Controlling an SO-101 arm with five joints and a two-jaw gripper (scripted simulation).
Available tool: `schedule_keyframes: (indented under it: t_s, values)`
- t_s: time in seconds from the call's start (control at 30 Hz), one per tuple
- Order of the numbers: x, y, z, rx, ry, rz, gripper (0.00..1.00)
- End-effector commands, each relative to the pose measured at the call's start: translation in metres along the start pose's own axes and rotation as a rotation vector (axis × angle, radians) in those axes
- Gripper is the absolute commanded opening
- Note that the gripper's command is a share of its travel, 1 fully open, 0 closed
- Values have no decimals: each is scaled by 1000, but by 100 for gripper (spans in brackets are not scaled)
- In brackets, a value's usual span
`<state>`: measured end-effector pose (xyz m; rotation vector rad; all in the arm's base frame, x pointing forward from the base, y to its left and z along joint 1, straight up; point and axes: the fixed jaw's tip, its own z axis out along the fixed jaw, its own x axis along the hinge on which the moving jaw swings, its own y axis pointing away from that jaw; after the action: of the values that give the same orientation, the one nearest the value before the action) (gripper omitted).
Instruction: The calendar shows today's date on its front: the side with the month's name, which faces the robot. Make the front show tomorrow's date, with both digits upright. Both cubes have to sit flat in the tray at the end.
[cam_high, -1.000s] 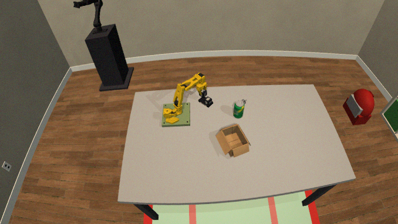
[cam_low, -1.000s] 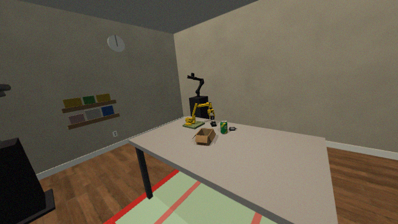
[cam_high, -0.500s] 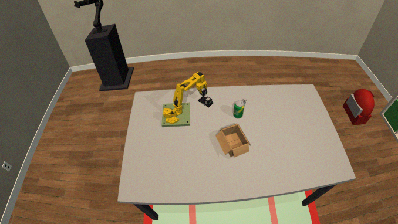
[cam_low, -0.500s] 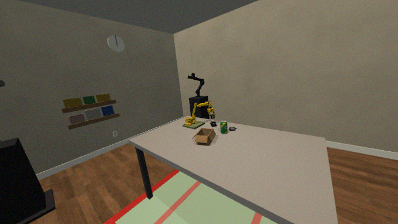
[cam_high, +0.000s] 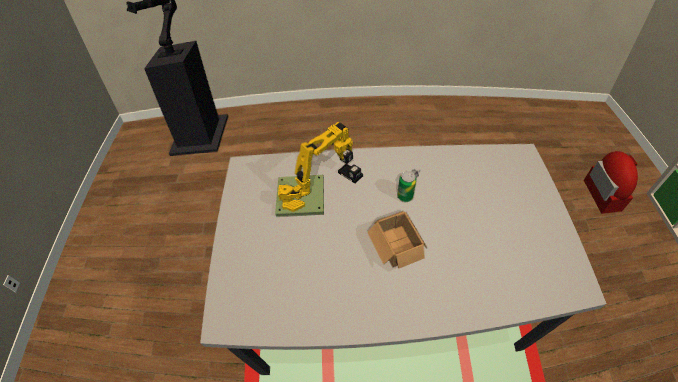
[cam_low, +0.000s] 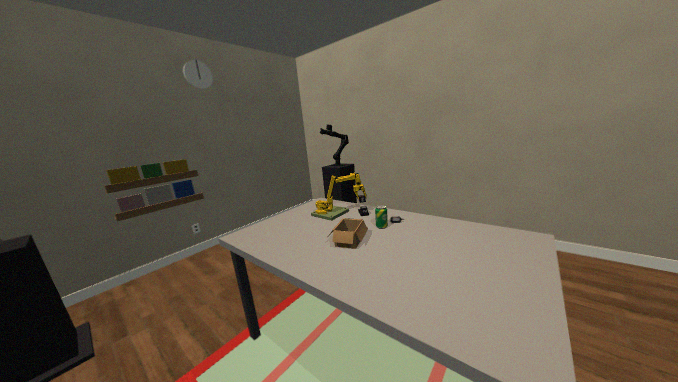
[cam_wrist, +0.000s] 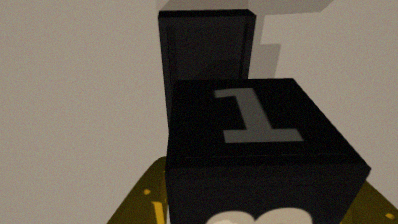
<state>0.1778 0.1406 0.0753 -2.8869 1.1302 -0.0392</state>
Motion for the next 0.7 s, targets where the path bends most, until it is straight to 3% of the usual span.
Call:
schedule_keyframes:
  t_s: [0.0,0.27,0.33,0.67]
  values:
    - [4,0,-7,29,4,27,0]
    - [40,14,-8,16,12,197,0]
    - [40,14,-8,16,12,197,0]
    - [103,65,-11,-11,22,567,0]
